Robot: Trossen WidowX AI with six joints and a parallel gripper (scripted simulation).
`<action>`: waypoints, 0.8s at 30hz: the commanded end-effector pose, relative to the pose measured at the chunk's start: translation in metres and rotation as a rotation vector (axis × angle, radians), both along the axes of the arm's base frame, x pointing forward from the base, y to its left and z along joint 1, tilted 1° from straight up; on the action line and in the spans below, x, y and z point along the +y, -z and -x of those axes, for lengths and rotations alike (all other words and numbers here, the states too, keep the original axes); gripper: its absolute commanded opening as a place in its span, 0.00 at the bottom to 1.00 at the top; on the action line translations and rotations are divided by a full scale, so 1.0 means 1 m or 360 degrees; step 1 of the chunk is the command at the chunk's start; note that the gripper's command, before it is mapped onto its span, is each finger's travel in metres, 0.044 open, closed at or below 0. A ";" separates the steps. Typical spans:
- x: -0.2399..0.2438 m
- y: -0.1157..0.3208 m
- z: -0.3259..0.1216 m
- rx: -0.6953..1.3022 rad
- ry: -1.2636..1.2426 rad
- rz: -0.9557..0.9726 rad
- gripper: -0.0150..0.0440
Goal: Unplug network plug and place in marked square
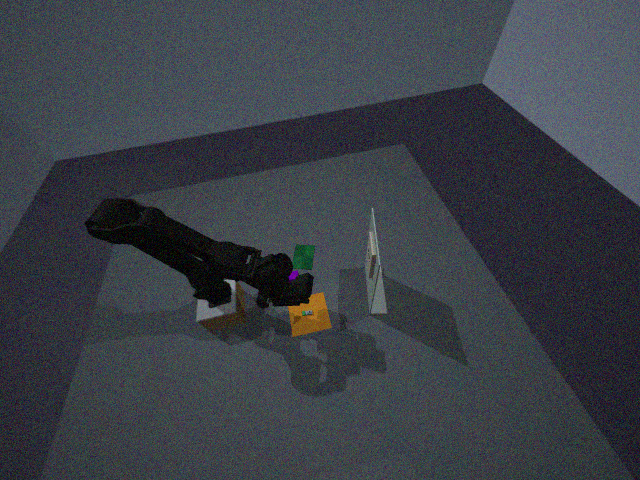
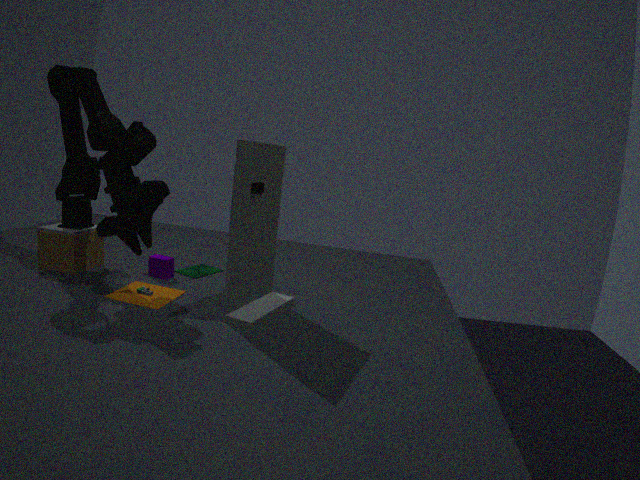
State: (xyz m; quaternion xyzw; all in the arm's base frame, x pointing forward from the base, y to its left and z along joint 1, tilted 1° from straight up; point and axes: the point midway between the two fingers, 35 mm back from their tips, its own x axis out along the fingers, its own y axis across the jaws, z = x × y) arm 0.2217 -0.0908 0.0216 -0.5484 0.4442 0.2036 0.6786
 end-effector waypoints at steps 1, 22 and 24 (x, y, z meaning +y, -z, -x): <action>0.000 -0.007 -0.001 -0.0012 -0.0005 0.0002 0.52; 0.002 -0.030 0.004 -0.0012 -0.0006 0.0002 0.52; 0.002 -0.032 0.004 -0.0012 -0.0006 0.0002 0.52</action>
